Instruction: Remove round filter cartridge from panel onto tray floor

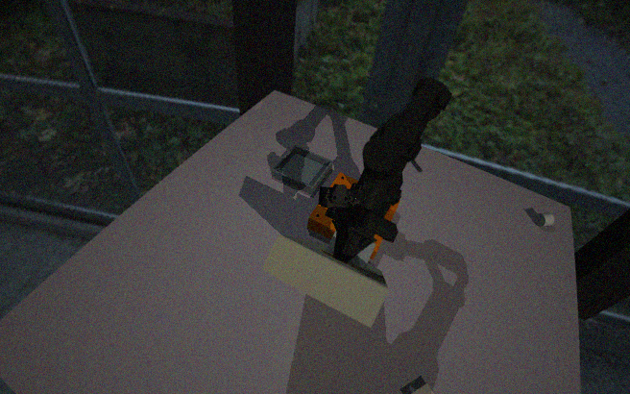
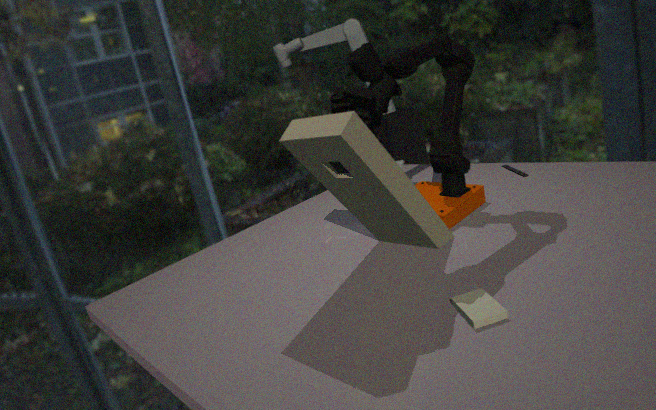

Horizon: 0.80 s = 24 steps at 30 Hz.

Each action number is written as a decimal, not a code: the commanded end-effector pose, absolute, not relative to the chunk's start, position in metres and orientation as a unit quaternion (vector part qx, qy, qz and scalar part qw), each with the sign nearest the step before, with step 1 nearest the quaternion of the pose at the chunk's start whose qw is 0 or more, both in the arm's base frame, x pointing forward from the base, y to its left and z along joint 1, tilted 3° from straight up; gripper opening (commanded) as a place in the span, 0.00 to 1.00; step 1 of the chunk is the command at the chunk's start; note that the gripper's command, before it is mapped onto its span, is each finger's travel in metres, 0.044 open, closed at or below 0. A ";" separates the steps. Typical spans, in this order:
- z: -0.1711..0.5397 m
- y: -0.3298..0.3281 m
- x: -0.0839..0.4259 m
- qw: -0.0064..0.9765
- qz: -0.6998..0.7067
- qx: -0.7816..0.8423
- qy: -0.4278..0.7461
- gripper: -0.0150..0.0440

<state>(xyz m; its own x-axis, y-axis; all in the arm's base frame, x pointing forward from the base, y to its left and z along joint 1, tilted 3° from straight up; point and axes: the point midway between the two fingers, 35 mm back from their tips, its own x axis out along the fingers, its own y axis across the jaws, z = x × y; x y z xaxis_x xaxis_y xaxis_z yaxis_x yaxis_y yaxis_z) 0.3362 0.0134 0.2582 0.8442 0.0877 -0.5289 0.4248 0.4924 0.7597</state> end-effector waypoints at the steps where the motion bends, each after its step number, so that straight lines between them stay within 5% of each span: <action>1: 0.255 0.014 0.344 0.857 -0.083 0.434 0.265 0.25; 24: 0.255 0.014 0.344 0.958 0.027 0.065 0.276 0.25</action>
